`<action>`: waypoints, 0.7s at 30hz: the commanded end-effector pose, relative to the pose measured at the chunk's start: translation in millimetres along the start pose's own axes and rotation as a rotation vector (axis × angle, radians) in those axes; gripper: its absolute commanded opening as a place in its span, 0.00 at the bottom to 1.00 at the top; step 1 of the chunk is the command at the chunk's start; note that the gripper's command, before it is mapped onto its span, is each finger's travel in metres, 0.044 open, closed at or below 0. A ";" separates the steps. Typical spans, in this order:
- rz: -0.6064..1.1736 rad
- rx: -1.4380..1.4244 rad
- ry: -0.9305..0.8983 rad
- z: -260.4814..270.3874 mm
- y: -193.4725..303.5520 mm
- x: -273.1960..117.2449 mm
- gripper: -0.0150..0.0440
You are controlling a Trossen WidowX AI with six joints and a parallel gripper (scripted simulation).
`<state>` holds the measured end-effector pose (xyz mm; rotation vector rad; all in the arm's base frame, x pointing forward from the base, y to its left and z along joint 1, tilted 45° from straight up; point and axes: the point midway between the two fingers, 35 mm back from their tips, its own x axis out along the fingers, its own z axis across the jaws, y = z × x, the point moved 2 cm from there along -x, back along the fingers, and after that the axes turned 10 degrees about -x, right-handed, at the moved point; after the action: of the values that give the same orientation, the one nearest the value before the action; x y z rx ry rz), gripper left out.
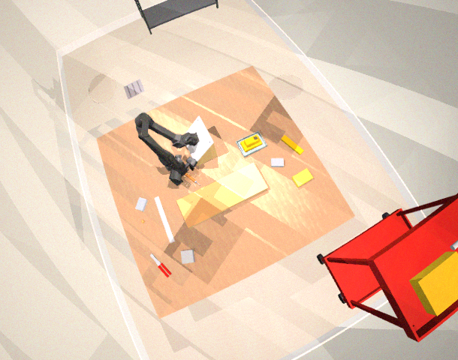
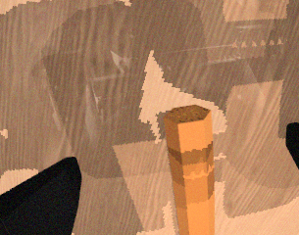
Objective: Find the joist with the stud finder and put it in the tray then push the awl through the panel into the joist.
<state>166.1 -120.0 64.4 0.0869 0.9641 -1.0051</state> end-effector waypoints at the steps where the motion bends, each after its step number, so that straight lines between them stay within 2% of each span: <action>1: 0.004 -0.004 0.001 -0.8 0.0 2.4 0.91; 13: 0.004 -0.004 0.001 -0.8 0.0 2.4 0.38; 19: 0.004 -0.004 0.001 -0.8 0.0 2.4 0.31; 21: 0.006 -0.004 0.003 -0.8 0.9 1.0 0.25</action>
<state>165.7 -121.4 62.5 0.0849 0.9657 -1.0037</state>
